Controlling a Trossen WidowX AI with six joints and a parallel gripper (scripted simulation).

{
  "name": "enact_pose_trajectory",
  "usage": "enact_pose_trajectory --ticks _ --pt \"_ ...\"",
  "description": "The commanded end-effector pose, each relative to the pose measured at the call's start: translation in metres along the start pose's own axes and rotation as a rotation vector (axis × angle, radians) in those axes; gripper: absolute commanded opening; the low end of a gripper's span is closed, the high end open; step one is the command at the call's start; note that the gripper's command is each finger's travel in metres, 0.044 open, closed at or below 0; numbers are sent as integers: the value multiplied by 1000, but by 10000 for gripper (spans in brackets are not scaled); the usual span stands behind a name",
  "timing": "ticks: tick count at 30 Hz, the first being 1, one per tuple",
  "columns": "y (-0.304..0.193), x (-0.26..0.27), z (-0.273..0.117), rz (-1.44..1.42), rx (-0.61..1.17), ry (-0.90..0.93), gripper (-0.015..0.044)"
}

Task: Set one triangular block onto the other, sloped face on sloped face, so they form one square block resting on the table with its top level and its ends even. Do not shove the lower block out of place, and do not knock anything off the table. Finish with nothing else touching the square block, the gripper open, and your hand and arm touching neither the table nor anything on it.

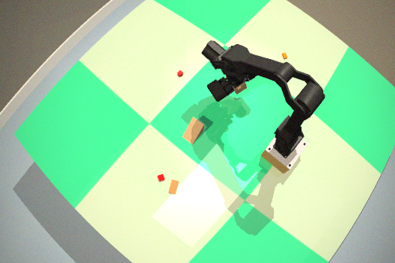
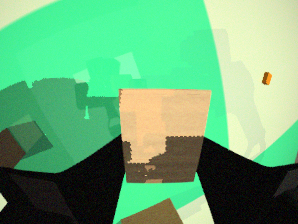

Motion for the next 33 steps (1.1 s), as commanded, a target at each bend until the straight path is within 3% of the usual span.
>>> enact_pose_trajectory --ticks 1,33 --pt "1 -1 -1 123 19 28 0" --pt "12 -15 -11 1175 241 171 0"
Point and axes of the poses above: the point midway between the two fingers, 35 mm back from their tips, its own z axis out along the fingers, its own x axis across the jaws, y = z × x, the point moved 3 cm from there along -z, back along the fingers, and after that the axes turned 6 degrees about z, right-handed, at the moved point
